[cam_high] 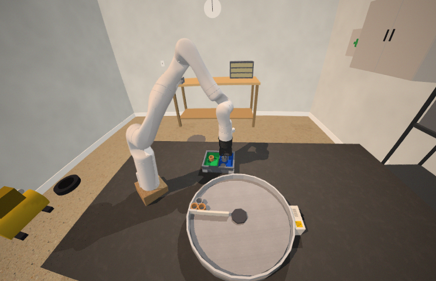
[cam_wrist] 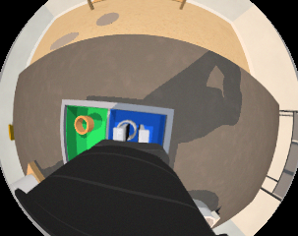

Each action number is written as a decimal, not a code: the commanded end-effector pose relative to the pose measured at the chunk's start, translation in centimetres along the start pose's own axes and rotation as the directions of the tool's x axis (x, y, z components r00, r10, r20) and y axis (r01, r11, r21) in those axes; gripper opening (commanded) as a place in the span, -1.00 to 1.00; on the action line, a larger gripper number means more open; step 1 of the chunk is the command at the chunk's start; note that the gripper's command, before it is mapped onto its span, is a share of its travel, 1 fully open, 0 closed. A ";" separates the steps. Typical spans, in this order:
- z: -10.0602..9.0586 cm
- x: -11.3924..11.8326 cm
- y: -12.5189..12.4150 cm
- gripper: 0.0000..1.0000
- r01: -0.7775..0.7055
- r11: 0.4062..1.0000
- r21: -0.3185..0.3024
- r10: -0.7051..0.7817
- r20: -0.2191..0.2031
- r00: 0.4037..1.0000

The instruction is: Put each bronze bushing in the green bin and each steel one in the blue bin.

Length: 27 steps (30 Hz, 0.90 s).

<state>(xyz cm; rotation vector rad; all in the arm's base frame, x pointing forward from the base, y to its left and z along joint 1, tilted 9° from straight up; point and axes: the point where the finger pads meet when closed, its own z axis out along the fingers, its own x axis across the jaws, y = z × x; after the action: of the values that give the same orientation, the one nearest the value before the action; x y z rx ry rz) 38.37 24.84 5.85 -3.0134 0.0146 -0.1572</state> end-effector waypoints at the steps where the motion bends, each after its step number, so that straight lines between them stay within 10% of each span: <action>1: -0.1 0.0 -0.1 -0.16 0.001 1.000 0.003 -0.001 -0.002 1.000; 27: -0.9 0.0 -0.1 -0.16 0.001 1.000 0.003 -0.001 -0.002 1.000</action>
<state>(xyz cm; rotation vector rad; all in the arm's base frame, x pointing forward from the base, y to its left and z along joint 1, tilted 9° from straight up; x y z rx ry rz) 38.28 24.78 6.53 -3.0127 0.0136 -0.1571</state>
